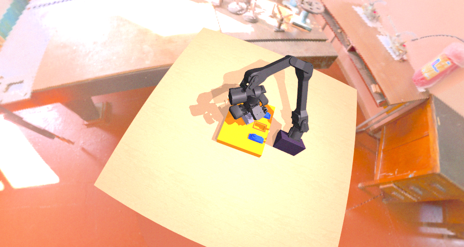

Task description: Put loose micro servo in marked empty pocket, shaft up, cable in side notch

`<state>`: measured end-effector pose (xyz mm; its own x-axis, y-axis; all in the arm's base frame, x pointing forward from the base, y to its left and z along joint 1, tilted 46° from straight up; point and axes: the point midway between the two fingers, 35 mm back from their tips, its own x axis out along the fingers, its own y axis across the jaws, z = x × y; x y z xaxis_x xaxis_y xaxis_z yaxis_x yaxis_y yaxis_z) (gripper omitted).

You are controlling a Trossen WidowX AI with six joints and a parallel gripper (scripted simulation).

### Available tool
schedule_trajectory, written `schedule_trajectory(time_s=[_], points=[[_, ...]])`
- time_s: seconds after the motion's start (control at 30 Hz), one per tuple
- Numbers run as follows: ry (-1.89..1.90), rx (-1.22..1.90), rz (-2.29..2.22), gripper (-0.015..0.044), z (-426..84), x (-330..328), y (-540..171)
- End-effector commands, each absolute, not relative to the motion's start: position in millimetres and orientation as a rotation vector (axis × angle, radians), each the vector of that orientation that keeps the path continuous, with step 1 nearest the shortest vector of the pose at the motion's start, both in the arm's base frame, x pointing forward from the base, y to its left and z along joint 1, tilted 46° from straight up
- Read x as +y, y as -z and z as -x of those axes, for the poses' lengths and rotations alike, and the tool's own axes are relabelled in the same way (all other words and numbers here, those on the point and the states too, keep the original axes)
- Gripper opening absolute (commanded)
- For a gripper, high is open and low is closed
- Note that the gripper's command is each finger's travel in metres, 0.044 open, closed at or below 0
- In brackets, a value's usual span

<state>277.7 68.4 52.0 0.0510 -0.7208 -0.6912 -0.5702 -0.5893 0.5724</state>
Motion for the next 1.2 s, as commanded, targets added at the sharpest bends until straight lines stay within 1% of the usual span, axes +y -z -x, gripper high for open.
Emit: schedule_trajectory(time_s=[0.0,0.6,1.17], points=[[1.554,-1.419,-2.215,0.0000,-278.4,72.6,-49.5],[1.220,-2.124,-2.503,0.0000,-278.5,72.5,-49.5],[0.656,-2.828,-2.621,0.0000,-278.5,72.5,-49.5]])
